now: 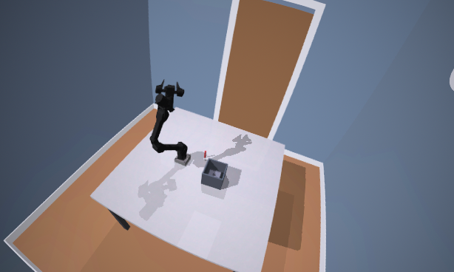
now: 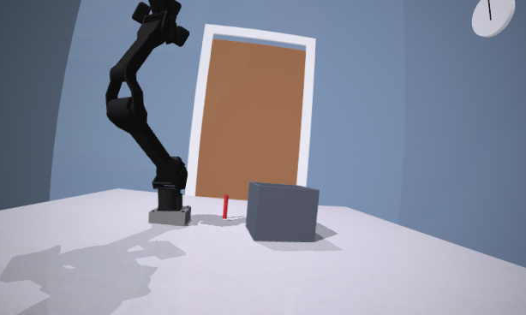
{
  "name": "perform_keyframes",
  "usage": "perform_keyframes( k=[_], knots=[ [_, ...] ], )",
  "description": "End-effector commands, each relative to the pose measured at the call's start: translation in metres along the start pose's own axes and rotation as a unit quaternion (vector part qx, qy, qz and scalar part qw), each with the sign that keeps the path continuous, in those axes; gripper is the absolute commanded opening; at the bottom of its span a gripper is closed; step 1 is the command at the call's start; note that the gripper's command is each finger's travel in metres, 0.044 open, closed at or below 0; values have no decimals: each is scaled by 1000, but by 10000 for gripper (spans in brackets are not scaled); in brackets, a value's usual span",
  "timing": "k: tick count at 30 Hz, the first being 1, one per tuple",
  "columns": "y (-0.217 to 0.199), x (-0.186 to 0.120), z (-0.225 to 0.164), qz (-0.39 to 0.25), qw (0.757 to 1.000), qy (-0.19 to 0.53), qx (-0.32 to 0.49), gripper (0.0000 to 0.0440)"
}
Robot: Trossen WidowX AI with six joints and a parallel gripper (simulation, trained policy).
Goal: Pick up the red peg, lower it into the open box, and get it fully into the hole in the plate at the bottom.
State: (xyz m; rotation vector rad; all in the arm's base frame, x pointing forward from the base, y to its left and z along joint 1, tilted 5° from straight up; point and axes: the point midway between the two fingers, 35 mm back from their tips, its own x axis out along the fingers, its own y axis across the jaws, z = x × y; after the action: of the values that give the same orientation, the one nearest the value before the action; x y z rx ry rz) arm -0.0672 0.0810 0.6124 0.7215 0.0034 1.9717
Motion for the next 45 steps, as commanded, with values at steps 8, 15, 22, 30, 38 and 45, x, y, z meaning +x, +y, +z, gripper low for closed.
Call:
perform_keyframes(
  k=[8, 15, 22, 30, 38, 45],
  knots=[
    [-91, 15, -25, -151, 981, 2, 118, 440],
    [-148, 10, -38, -250, 951, -14, 183, 440],
    [-205, -6, -50, -345, 906, -39, 240, 440],
    [-265, -37, -65, -447, 840, -74, 299, 440],
    [-316, -80, -84, -538, 756, -109, 356, 440],
    [-349, -123, -106, -604, 671, -136, 408, 440]
  ],
)
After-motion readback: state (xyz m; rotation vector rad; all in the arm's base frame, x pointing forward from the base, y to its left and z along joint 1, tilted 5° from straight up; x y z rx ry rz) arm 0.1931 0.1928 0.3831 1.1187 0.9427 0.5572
